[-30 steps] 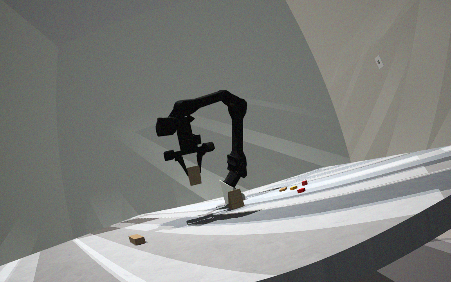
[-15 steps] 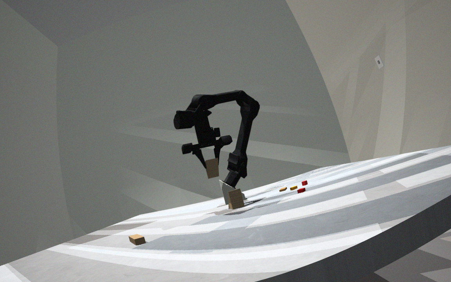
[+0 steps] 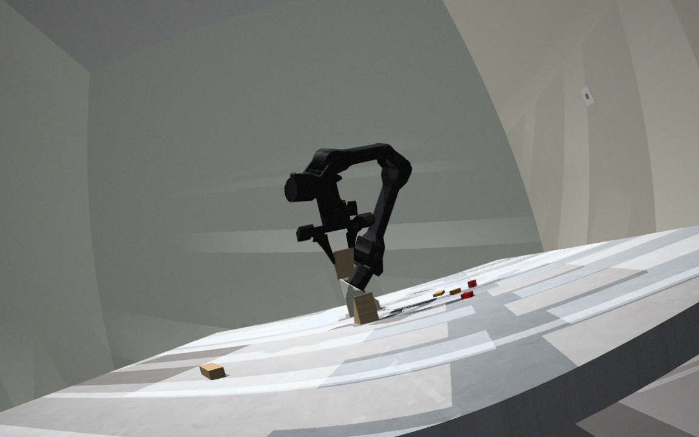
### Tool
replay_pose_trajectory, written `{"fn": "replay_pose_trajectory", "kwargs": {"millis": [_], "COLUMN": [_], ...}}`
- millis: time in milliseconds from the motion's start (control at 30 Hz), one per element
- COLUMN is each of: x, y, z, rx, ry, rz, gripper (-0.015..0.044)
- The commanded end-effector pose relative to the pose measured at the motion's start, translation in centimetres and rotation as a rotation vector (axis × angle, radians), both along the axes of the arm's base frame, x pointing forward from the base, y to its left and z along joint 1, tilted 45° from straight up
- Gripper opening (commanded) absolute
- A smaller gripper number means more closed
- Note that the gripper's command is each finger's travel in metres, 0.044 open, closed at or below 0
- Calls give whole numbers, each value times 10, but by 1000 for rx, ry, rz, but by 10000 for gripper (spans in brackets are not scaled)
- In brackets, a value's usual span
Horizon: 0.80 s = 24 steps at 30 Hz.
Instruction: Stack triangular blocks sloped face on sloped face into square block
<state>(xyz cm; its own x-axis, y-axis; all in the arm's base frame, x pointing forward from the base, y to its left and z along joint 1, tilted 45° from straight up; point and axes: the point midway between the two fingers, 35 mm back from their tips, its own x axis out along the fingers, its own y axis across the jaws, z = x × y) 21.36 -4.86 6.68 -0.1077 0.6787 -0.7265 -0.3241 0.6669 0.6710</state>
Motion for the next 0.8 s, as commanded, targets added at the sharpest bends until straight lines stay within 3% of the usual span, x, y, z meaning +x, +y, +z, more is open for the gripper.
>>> {"fn": "replay_pose_trajectory", "kwargs": {"millis": [0,767], "x": [6,15], "y": [14,70], "z": [-10,-51], "rx": [1,9], "ry": [-2,-3], "rz": [-4,-2], "gripper": [0,0]}}
